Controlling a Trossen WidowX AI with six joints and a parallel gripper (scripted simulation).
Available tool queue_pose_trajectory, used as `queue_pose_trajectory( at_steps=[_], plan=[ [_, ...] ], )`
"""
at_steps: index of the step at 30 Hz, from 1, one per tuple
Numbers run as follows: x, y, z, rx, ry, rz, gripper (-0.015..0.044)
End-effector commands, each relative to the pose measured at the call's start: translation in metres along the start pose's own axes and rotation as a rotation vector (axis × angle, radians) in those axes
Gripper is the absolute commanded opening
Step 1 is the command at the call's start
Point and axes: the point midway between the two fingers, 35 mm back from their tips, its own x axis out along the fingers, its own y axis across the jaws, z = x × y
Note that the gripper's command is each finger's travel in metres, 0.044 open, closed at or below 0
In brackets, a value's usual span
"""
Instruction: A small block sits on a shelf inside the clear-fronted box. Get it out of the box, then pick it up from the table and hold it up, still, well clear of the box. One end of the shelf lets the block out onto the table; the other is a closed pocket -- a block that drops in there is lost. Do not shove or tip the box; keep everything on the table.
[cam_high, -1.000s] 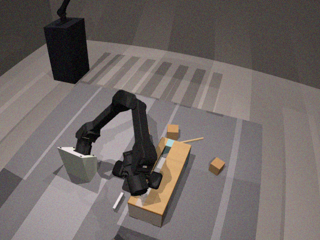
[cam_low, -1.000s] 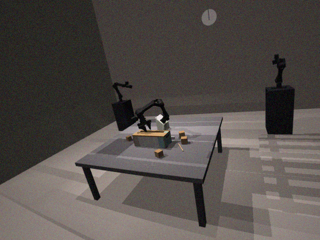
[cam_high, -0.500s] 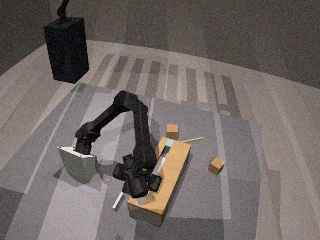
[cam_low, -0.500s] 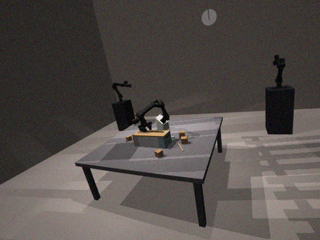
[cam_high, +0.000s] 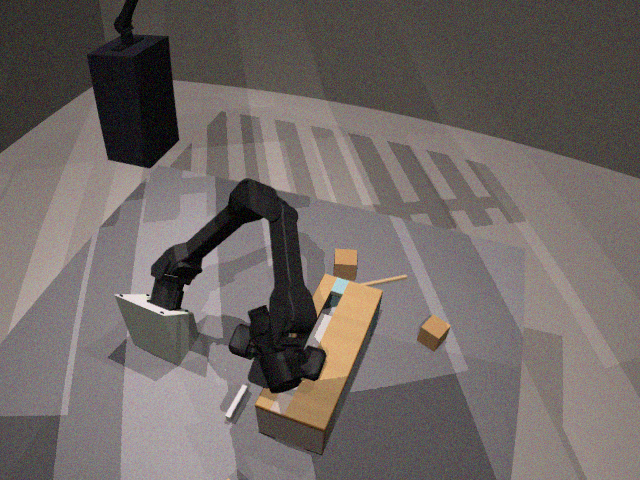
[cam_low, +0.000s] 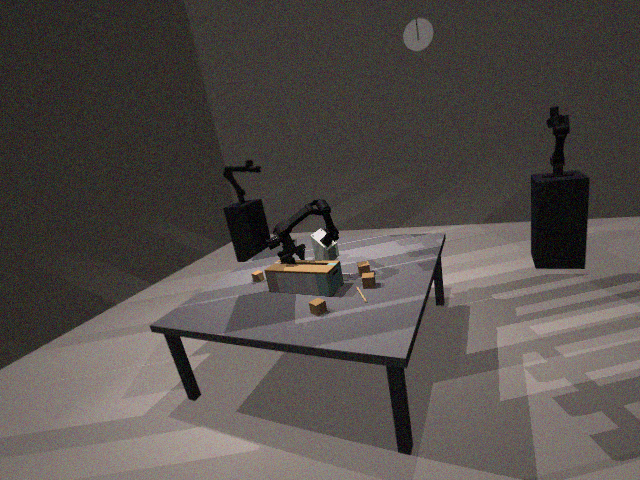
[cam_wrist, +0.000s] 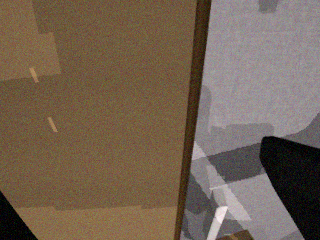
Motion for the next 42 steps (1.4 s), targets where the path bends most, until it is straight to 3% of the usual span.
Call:
queue_pose_trajectory(
  at_steps=[1, 42],
  plan=[
    [0.005, -0.001, -0.008, 0.007, 0.004, -0.002, 0.0400],
    [0.027, 0.000, -0.074, 0.008, 0.008, -0.003, 0.0400]
  ],
)
